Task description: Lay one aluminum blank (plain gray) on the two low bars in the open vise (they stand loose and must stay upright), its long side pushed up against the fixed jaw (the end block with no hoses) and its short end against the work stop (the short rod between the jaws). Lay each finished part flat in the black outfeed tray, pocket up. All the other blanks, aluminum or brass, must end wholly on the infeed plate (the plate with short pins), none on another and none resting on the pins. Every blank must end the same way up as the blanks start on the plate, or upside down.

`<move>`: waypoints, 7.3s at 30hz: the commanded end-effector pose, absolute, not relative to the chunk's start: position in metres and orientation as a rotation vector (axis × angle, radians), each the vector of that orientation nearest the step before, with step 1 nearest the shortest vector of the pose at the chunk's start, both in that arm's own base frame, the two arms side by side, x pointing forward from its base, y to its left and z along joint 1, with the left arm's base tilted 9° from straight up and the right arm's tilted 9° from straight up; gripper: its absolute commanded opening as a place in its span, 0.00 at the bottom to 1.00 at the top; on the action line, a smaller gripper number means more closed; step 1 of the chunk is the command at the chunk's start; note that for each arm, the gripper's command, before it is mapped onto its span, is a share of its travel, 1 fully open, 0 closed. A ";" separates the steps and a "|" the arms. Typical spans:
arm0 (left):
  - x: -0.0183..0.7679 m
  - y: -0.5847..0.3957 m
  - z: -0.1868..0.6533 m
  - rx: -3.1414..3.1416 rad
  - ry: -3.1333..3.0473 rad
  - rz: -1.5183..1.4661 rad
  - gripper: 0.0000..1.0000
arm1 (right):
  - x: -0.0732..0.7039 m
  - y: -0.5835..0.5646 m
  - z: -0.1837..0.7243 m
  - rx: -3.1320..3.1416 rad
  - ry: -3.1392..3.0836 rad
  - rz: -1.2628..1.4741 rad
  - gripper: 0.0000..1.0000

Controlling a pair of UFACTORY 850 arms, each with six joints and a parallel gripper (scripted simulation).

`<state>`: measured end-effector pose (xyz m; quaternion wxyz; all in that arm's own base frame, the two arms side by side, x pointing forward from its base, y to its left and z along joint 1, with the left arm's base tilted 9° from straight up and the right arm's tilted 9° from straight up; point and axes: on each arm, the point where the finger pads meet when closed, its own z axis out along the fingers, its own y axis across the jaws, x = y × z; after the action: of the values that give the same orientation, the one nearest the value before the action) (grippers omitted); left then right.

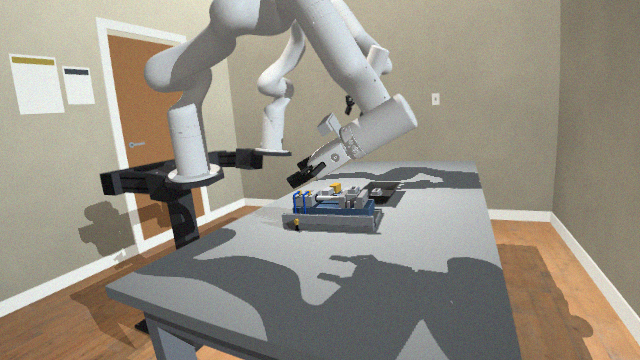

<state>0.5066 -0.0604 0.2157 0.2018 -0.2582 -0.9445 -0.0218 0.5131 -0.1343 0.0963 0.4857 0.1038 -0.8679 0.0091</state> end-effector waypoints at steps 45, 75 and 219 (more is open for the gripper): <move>0.504 0.044 0.261 -0.895 -2.653 0.074 1.00 | 0.514 -0.134 0.097 0.253 -2.114 0.023 1.00; 0.432 0.227 0.340 -1.253 -2.675 0.200 1.00 | 0.514 -0.134 0.097 0.253 -2.114 0.023 1.00; -0.013 0.377 0.514 -2.121 -2.197 -0.126 1.00 | 0.507 0.087 0.065 0.217 -2.546 0.079 1.00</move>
<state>-0.0132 0.3762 0.5130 0.0421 -0.6934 -0.7182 -0.0407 0.5067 0.0509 0.0704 0.3246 0.0847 -0.9417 0.0248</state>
